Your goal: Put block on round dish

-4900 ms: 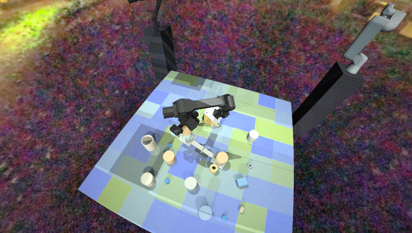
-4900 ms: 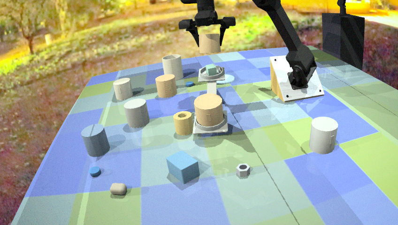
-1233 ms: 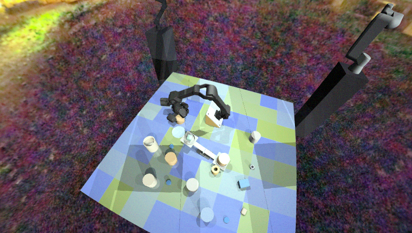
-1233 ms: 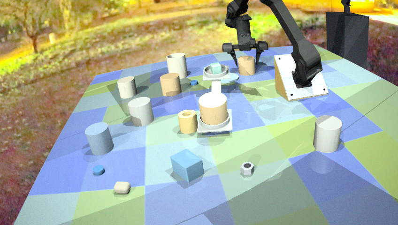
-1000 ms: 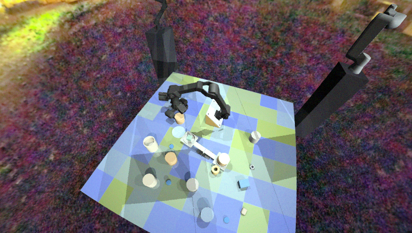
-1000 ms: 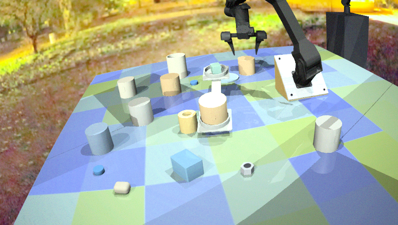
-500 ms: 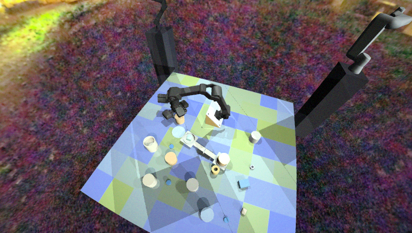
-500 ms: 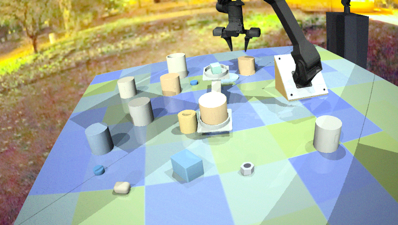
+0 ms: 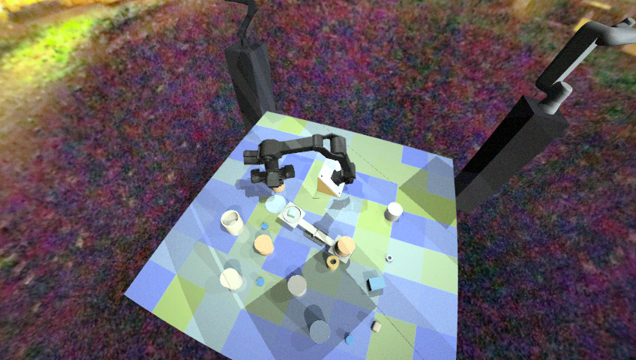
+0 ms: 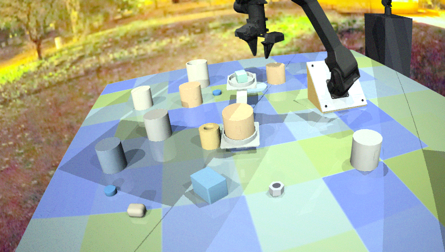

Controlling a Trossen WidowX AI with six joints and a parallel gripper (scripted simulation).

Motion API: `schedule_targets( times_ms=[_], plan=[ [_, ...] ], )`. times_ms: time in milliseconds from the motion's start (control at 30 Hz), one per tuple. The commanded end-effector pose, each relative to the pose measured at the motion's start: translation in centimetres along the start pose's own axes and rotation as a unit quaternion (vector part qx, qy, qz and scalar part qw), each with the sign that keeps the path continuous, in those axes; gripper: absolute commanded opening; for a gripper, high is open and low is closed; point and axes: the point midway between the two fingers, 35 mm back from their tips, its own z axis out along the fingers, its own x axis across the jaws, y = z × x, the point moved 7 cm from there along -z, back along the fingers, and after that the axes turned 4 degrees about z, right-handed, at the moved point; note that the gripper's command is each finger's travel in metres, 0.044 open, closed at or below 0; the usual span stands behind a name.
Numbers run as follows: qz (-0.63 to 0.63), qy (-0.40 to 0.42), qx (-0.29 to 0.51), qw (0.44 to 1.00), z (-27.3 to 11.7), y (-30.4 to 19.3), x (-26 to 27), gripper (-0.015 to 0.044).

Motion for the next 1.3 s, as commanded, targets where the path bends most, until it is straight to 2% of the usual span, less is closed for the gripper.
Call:
schedule_targets(
  times_ms=[0,300,633,933,1267],
  plan=[
    [0.063,-0.003,-0.003,0.998,-0.6,1.1,0.3,0.026],
    [0.218,0.001,-0.005,0.976,-1.2,3.3,0.8,0.026],
    [0.383,0.008,-0.006,0.924,-1.8,5.8,1.6,0.026],
    [0.521,0.014,-0.004,0.853,-2.3,8.0,2.5,0.026],
    [0.661,0.022,0.0,0.75,-2.7,10.4,3.6,0.026]
  ],
)
